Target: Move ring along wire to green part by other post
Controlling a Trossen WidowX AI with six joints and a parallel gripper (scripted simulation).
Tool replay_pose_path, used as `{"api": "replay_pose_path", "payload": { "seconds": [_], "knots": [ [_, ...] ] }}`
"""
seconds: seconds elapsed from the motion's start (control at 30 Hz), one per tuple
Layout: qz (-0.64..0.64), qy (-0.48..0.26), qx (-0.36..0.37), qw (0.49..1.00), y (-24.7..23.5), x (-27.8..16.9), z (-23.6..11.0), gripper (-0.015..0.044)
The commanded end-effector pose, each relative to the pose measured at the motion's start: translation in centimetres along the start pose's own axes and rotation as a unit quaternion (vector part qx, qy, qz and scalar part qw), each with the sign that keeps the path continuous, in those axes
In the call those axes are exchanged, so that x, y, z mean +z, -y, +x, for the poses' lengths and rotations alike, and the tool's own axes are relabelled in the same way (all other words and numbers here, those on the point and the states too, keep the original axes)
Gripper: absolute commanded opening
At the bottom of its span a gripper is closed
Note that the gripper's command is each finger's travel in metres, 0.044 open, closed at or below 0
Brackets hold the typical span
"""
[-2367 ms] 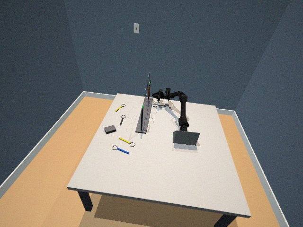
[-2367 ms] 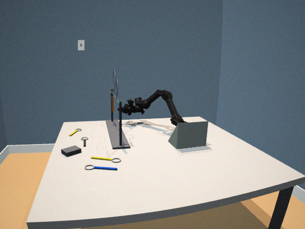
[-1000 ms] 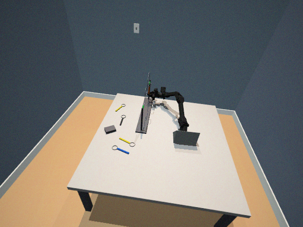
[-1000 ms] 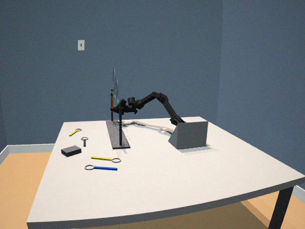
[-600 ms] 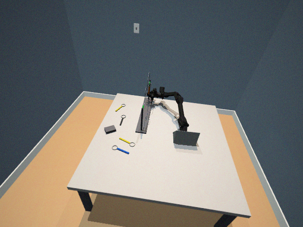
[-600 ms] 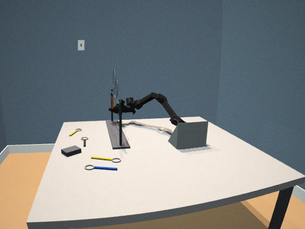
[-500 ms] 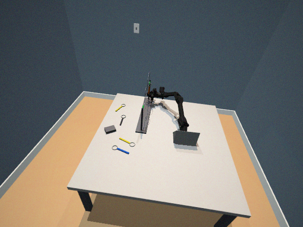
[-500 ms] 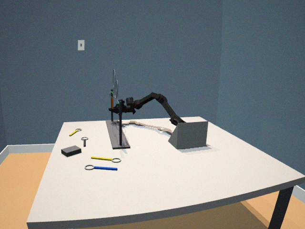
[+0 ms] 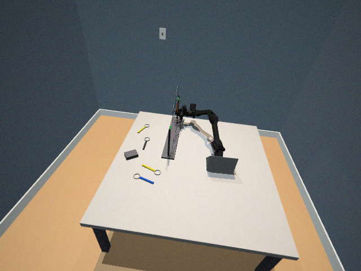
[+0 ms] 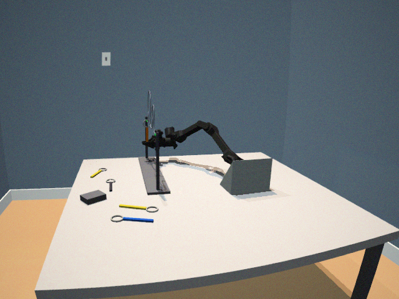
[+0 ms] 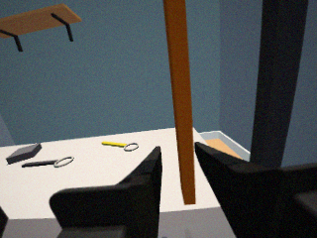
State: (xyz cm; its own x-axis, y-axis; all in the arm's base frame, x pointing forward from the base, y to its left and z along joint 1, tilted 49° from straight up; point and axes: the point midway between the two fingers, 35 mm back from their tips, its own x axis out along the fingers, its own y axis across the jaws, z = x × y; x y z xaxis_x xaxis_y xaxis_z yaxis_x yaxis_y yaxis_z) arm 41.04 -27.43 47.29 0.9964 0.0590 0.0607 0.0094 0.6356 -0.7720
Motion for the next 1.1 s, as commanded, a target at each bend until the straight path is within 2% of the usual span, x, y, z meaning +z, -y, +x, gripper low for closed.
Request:
{"api": "replay_pose_path", "payload": {
  "seconds": [0.0, 0.2, 0.6, 1.07],
  "knots": [
    [-0.001, -0.002, -0.001, 1.0, 0.0, 0.0, 0.0, 0.016],
    [-0.001, -0.002, -0.001, 1.0, 0.0, 0.0, 0.0, 0.016],
    [0.0, 0.0, 0.0, 1.0, 0.0, 0.0, 0.0, -0.015],
    [0.0, 0.001, -0.004, 1.0, -0.1, 1.3, 0.0, -0.015]
  ]
}}
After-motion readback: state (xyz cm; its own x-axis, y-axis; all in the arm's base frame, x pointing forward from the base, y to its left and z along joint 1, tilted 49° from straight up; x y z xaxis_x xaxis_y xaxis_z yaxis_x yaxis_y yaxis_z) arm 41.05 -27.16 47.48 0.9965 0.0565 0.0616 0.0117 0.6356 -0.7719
